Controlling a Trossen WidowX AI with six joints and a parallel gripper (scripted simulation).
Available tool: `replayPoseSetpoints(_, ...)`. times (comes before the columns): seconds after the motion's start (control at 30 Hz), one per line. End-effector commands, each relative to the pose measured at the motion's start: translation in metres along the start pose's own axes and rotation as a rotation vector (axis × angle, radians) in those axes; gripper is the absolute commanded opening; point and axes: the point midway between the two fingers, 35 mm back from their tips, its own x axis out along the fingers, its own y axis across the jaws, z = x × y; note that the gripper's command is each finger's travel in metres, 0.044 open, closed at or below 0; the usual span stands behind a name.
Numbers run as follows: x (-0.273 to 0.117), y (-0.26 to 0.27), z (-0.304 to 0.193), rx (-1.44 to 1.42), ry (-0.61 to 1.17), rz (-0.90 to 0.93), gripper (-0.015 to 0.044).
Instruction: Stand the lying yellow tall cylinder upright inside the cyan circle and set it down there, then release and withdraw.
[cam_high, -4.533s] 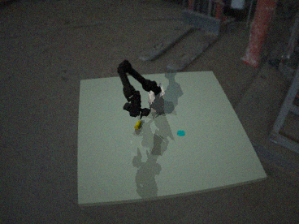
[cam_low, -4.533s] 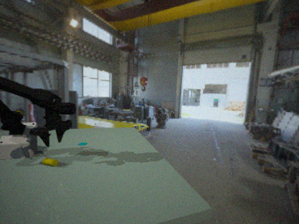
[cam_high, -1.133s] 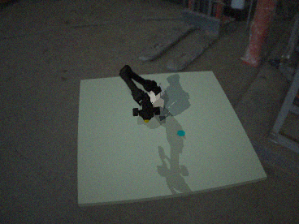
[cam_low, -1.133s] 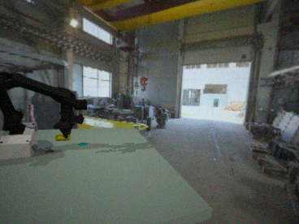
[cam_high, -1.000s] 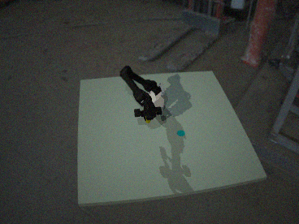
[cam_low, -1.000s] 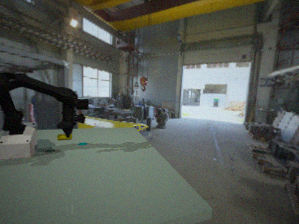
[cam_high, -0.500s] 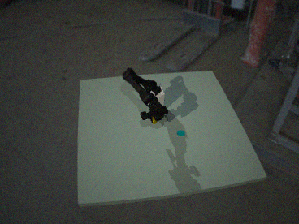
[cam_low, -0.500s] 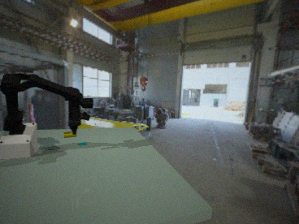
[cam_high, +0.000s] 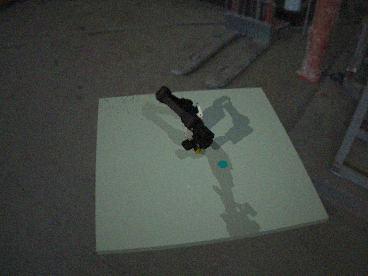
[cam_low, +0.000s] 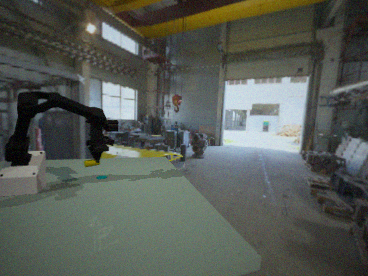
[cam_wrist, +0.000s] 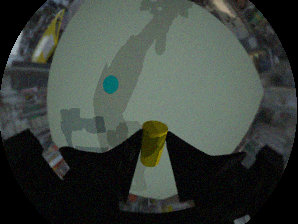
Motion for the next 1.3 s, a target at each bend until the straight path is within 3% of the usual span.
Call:
replayPoseSetpoints(0.0, -0.004, 0.012, 0.012, -0.073, -0.011, 0.002, 0.0105)
replayPoseSetpoints(1.27, 0.0, 0.127, 0.063, -0.641, 0.015, -0.024, 0.0105)
